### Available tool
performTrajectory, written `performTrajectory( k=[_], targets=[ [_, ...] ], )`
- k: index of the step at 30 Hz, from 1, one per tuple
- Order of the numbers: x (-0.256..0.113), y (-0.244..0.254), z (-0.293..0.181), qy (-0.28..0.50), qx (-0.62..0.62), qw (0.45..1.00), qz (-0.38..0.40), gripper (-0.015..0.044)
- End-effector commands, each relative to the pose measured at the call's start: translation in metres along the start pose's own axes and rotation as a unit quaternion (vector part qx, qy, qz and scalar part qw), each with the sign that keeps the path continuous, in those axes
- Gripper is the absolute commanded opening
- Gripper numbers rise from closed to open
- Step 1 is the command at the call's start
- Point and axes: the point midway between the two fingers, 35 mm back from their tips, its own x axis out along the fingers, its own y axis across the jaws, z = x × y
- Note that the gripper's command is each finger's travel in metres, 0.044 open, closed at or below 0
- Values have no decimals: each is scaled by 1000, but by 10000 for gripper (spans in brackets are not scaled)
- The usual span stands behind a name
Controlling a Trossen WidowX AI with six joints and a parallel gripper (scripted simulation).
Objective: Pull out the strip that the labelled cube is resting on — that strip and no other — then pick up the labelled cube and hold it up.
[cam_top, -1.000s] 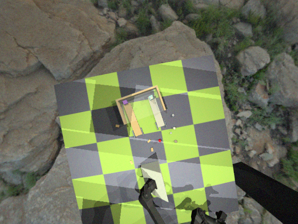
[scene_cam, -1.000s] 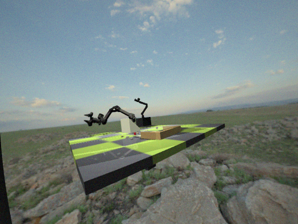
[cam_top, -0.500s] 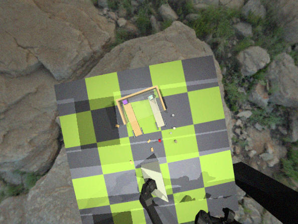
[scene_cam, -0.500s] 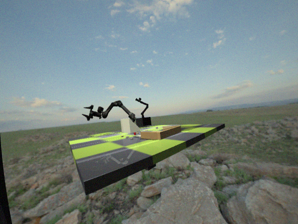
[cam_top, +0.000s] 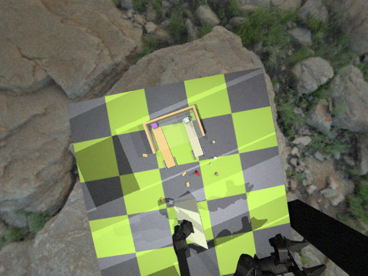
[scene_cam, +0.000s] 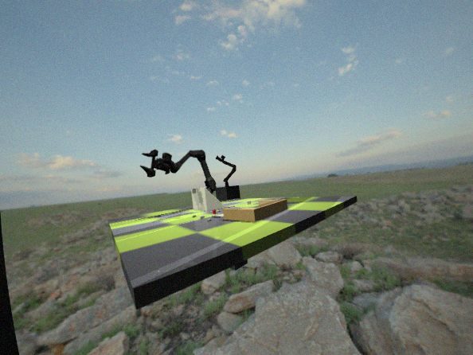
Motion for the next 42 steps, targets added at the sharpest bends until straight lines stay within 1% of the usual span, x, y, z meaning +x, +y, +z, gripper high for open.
performTrajectory(
  k=[1,6,12,18,24,29,33,35,42],
  targets=[
    [-4,-3,75,-76,87,992,41,400],
    [-19,-2,155,-147,171,969,102,400],
    [-55,9,245,-209,266,920,199,400],
    [-109,29,324,-241,348,849,317,400],
    [-181,57,386,-233,411,760,447,400],
    [-251,83,421,-191,445,675,557,400],
    [-301,102,435,-144,457,614,627,400],
    [-309,105,436,-136,458,605,637,400],
    [-309,105,436,-136,458,605,637,400]
  ],
)
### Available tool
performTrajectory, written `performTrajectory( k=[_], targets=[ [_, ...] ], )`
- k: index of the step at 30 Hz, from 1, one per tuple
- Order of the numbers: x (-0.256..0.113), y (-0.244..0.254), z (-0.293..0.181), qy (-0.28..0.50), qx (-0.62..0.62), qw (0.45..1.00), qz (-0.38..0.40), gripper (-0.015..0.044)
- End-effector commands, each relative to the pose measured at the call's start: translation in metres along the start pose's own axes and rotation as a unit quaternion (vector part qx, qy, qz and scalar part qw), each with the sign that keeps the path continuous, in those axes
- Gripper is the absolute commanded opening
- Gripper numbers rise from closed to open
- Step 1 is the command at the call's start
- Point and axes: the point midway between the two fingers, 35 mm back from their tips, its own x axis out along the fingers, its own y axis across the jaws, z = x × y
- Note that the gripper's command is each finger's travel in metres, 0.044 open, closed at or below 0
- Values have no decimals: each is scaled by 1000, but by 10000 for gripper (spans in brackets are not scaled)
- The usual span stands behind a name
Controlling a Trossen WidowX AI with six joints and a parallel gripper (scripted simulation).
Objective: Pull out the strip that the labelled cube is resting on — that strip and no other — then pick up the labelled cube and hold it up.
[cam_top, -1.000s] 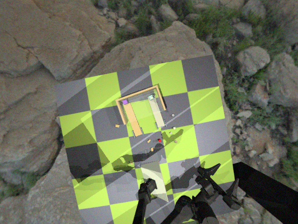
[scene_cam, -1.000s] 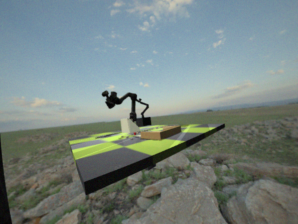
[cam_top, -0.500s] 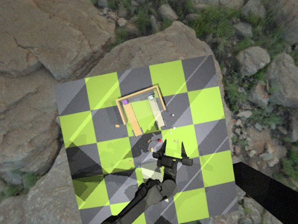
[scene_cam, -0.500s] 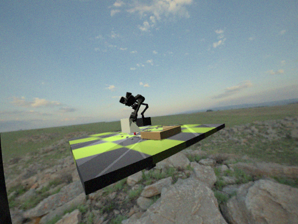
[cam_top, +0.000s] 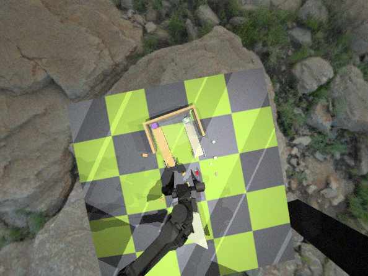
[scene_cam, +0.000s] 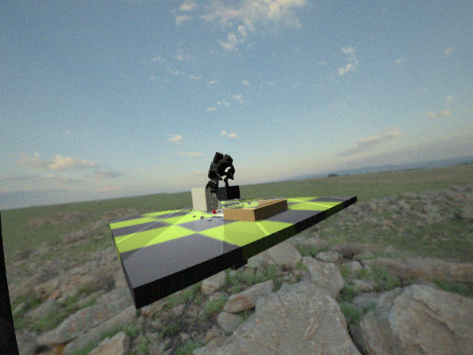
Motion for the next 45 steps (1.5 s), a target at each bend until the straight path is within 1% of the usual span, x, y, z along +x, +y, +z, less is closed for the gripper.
performTrajectory(
  k=[1,10,13,19,25,31,39,41,45],
  targets=[
    [1,6,-3,6,10,1000,7,400],
    [1,6,-3,6,10,1000,7,400],
    [9,-1,1,26,6,1000,1,321],
    [44,-30,11,119,-15,993,-17,164],
    [79,-59,5,220,-50,974,-28,6],
    [107,-82,-7,318,-72,945,-9,0],
    [133,-103,-37,438,-91,893,46,0],
    [136,-103,-43,456,-93,883,58,0],
    [136,-103,-43,459,-93,882,59,0]
  ],
)
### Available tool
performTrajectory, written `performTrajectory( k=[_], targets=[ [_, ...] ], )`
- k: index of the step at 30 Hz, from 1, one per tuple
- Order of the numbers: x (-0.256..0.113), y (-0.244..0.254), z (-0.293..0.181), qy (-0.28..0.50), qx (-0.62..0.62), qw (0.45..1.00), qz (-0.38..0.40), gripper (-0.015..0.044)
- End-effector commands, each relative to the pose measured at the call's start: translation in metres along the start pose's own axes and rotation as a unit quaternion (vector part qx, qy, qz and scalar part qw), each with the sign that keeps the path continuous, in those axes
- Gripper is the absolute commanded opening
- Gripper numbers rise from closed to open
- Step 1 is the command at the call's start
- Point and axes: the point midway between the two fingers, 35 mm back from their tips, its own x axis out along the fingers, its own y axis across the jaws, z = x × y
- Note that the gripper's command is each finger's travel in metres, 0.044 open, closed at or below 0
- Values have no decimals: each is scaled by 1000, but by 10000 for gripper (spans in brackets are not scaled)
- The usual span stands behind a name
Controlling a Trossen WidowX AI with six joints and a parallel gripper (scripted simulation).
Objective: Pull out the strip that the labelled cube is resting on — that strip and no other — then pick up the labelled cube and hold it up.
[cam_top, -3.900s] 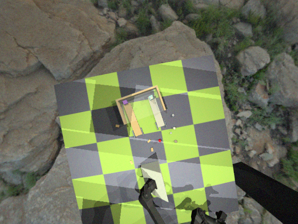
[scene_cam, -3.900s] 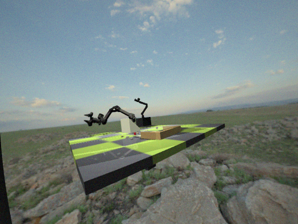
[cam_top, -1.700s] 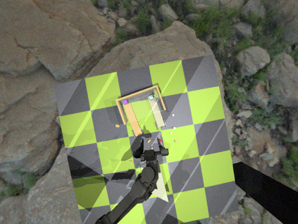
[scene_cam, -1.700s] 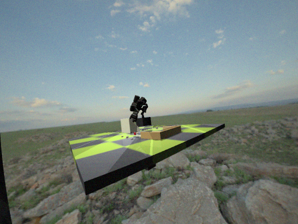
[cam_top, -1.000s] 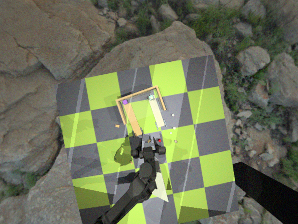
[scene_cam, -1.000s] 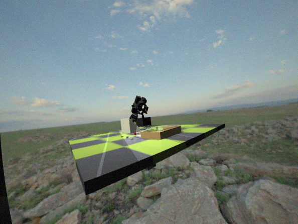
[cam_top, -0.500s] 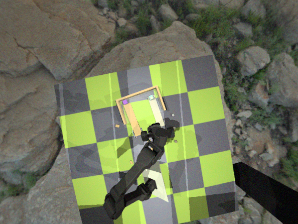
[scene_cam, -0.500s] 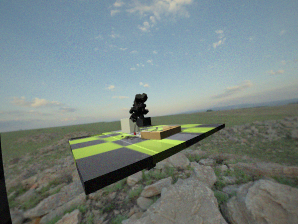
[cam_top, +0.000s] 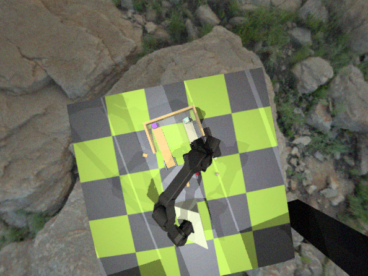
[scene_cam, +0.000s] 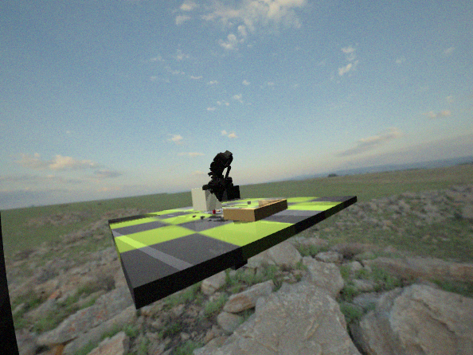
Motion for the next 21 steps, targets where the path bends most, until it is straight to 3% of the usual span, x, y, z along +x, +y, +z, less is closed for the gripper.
performTrajectory(
  k=[1,21],
  targets=[
    [7,-1,-2,25,-11,1000,11,0],
    [34,-1,-2,24,-11,1000,11,0]
  ],
)
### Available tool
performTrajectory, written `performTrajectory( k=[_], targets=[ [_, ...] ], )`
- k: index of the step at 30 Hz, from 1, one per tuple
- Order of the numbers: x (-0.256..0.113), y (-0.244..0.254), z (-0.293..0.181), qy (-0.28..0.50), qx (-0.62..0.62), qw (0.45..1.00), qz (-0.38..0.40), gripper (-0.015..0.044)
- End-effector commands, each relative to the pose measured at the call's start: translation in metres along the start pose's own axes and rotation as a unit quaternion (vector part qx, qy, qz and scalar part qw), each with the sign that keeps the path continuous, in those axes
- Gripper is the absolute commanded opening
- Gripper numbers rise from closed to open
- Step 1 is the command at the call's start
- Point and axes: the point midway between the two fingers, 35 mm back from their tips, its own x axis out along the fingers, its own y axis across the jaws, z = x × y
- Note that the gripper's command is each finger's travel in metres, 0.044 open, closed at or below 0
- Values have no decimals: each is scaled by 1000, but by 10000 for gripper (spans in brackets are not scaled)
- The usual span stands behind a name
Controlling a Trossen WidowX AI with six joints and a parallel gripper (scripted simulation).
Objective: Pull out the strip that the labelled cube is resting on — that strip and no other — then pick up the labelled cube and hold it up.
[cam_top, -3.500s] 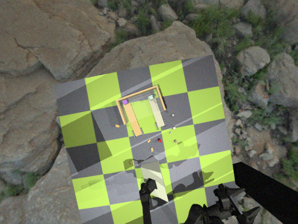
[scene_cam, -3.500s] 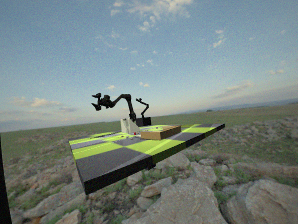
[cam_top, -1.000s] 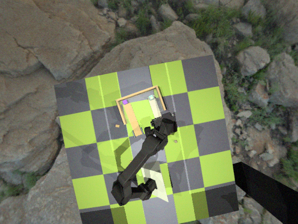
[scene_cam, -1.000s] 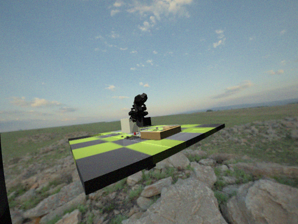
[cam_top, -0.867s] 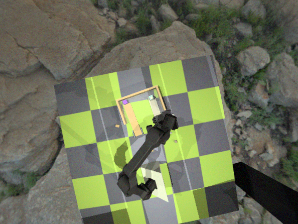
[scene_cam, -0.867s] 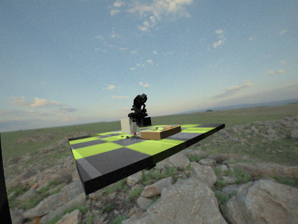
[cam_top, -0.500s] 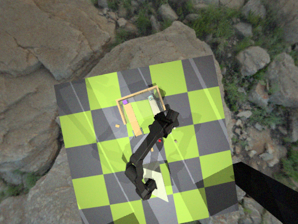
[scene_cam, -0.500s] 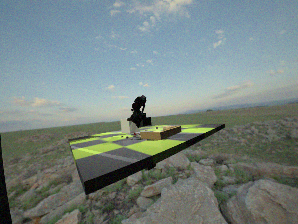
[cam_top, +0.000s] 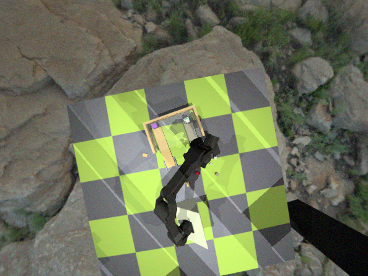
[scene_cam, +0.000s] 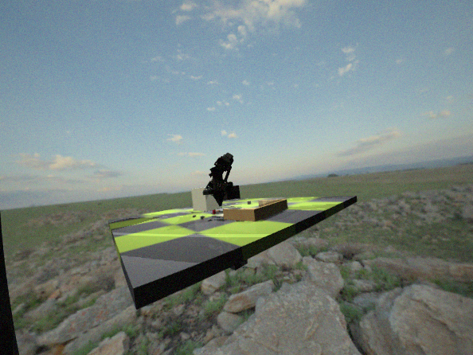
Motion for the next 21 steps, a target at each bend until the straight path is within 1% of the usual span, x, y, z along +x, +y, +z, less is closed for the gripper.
performTrajectory(
  k=[1,21],
  targets=[
    [10,1,0,1,2,1000,3,0],
    [43,4,-1,1,2,1000,4,0]
  ],
)
